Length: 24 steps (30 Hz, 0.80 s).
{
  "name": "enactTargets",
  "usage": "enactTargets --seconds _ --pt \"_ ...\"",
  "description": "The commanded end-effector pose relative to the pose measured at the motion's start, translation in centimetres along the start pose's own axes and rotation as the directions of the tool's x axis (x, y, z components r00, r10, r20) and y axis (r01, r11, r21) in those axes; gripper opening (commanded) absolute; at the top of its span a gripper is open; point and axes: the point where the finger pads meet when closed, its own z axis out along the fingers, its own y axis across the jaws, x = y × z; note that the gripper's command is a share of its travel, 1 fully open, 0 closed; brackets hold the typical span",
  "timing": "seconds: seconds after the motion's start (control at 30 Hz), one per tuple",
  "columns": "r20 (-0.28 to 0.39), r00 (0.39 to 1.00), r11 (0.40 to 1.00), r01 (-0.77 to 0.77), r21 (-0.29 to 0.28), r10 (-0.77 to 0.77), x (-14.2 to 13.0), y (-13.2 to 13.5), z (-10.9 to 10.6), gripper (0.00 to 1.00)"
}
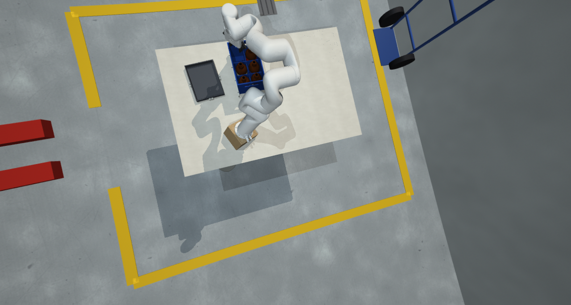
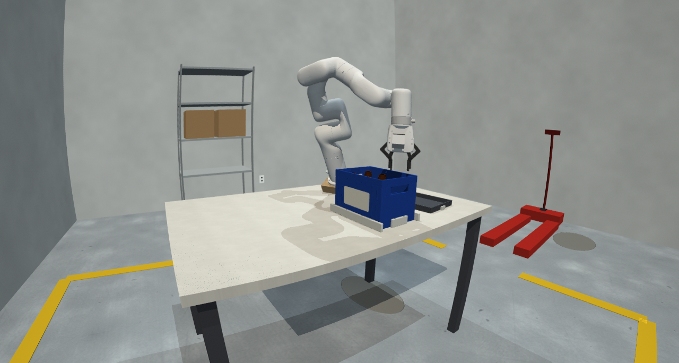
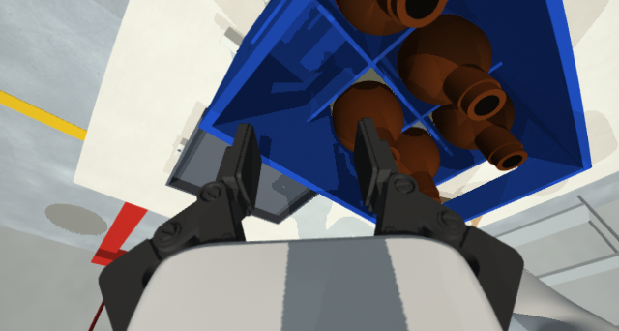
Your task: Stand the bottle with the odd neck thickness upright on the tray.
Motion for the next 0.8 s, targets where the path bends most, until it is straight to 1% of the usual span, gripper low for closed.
enactTargets --seconds 0.0,0.3,0.77 --pt "-0.003 1.0 1.0 0.0 0.003 0.0 0.07 -0.12 0.32 0.65" --pt "-0.003 1.0 1.0 0.0 0.003 0.0 0.08 -0.14 0.85 0.65" --pt "-0.003 1.0 1.0 0.0 0.003 0.0 0.08 -0.14 0.94 0.65"
